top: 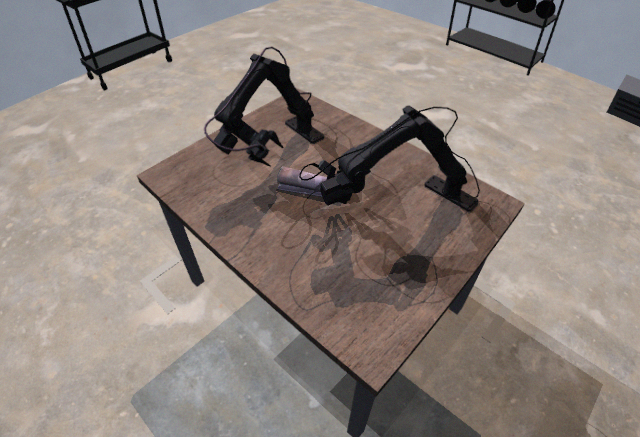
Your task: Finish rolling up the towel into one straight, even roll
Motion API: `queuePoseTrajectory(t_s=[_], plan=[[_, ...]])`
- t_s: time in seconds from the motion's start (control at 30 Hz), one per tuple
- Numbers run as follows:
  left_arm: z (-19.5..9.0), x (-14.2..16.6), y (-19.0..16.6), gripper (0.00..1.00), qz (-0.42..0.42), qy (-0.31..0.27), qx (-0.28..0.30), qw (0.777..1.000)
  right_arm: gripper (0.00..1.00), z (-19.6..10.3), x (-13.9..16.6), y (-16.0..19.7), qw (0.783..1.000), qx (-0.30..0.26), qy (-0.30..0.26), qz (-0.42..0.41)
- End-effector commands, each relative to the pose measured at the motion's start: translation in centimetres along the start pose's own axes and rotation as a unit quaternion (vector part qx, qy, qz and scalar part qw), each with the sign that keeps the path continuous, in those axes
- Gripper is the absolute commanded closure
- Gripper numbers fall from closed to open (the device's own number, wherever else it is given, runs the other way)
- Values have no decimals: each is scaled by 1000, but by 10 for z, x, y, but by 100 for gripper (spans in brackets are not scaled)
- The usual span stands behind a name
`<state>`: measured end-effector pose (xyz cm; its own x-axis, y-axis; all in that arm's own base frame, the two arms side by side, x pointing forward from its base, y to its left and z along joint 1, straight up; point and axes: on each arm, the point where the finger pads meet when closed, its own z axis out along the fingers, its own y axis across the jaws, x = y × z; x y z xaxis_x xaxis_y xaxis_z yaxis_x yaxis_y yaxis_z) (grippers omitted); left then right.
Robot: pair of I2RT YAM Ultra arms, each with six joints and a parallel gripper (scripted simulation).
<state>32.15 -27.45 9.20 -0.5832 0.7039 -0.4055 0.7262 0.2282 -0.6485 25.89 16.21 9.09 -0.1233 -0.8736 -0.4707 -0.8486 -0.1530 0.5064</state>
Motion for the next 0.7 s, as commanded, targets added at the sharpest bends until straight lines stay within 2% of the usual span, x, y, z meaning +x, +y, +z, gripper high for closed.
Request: queuePoseTrajectory(t_s=[0.0, 0.03, 0.27, 0.53, 0.6, 0.67], plan=[[-12, -4, -15, 15, 45, -6, -38, 998, 15, -14, 3, 12, 999, -39, 15, -29], [-12, -4, -15, 15, 45, -6, -38, 998, 15, -14, 3, 12, 999, -39, 15, -29], [-31, 15, -41, 15, 101, 14, -129, 986, 15, -34, 17, 40, 995, 55, 32, -77], [-57, 42, -75, 15, 174, 40, -248, 952, 15, -61, 36, 77, 973, 179, 54, -139], [-57, 42, -75, 15, 174, 40, -248, 952, 15, -61, 36, 77, 973, 179, 54, -139], [-63, 49, -83, 15, 192, 46, -278, 940, 15, -67, 41, 86, 964, 209, 60, -155]])
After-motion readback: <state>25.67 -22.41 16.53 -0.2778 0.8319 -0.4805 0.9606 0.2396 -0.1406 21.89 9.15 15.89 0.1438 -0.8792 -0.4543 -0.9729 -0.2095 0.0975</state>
